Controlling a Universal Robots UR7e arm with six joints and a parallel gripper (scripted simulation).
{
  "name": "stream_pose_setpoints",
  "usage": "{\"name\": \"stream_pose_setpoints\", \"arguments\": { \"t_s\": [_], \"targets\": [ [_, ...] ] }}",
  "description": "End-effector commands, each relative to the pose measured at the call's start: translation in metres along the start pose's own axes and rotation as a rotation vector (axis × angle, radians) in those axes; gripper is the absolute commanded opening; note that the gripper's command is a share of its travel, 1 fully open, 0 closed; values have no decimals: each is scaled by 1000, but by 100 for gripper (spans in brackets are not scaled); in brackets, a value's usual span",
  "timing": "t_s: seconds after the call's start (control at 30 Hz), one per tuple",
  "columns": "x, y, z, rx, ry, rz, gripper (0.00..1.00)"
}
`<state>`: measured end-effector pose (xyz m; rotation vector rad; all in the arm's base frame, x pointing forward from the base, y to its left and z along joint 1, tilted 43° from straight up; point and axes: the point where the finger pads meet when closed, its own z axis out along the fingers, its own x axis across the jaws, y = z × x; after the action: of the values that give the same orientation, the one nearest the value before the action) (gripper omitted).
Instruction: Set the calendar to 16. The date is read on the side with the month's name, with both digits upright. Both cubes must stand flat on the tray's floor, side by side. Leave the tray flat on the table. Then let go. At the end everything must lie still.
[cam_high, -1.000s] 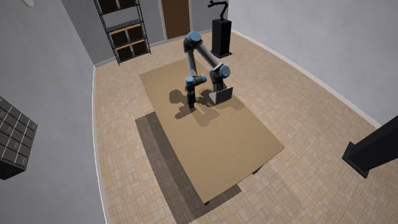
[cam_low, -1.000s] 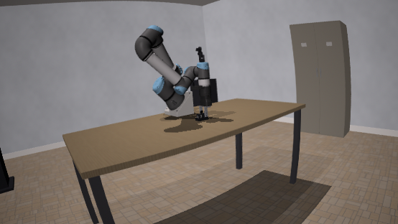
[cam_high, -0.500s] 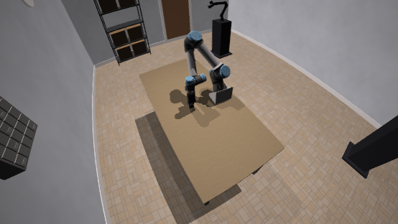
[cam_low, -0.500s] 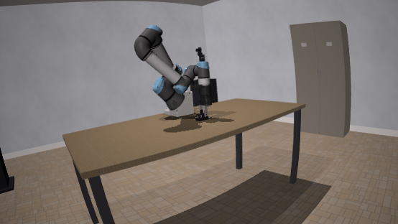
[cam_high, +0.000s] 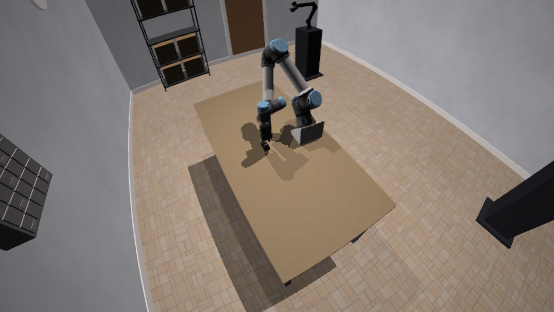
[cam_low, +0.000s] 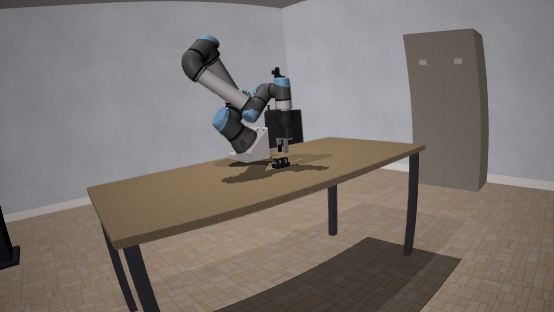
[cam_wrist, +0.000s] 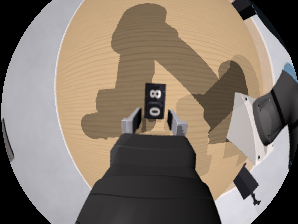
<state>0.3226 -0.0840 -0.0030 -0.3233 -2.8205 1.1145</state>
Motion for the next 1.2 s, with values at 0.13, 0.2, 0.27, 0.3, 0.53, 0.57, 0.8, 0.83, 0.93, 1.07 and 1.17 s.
{"name": "stream_pose_setpoints", "arguments": {
  "t_s": [0.13, 0.2, 0.27, 0.3, 0.53, 0.57, 0.8, 0.83, 0.93, 1.07, 1.17],
  "targets": [
    [0, 0, -33, 0, -1, 1, 87],
    [0, 0, -37, 0, -1, 1, 87],
    [0, 0, -41, 0, -1, 1, 87],
    [0, 0, -43, 0, -1, 1, 87],
    [0, 0, -46, 0, -1, 1, 87],
    [0, 0, -46, 0, -1, 1, 87],
    [0, 0, -46, 0, -1, 1, 100],
    [0, 0, -46, 0, -1, 1, 100],
    [0, 0, -46, 0, -1, 1, 100],
    [0, 0, -46, 0, -1, 1, 100],
    [0, 0, -46, 0, -1, 1, 100]
  ]
}}
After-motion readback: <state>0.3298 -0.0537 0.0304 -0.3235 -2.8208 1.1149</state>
